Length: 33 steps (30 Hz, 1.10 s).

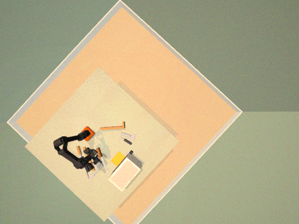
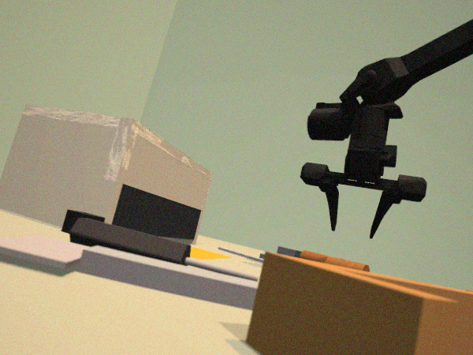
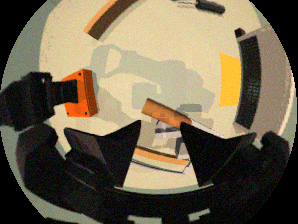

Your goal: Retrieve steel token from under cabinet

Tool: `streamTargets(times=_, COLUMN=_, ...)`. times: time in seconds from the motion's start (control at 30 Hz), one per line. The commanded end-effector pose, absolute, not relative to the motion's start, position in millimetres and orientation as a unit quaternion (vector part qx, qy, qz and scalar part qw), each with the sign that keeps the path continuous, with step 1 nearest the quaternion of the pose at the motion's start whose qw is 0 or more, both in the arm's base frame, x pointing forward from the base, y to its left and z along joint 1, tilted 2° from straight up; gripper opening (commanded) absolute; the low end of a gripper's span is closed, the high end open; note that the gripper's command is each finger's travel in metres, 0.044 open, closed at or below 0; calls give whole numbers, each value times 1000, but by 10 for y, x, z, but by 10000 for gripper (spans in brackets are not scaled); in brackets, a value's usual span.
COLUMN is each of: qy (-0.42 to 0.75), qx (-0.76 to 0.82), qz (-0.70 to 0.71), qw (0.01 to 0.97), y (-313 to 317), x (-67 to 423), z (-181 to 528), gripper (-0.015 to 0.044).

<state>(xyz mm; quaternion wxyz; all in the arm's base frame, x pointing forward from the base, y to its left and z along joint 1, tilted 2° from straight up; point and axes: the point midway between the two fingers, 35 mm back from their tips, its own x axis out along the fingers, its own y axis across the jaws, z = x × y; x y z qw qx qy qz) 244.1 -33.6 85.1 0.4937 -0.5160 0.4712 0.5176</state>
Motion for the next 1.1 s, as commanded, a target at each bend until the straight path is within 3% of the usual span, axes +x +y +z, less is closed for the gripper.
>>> streamTargets(times=0.0, qy=463, qx=-525, qz=526, qw=484, y=-338, x=2440, z=853, gripper=270)
streamTargets(times=1.07, qy=392, qx=-582, qz=580, qw=413, y=-336, x=2441, z=853, gripper=270)
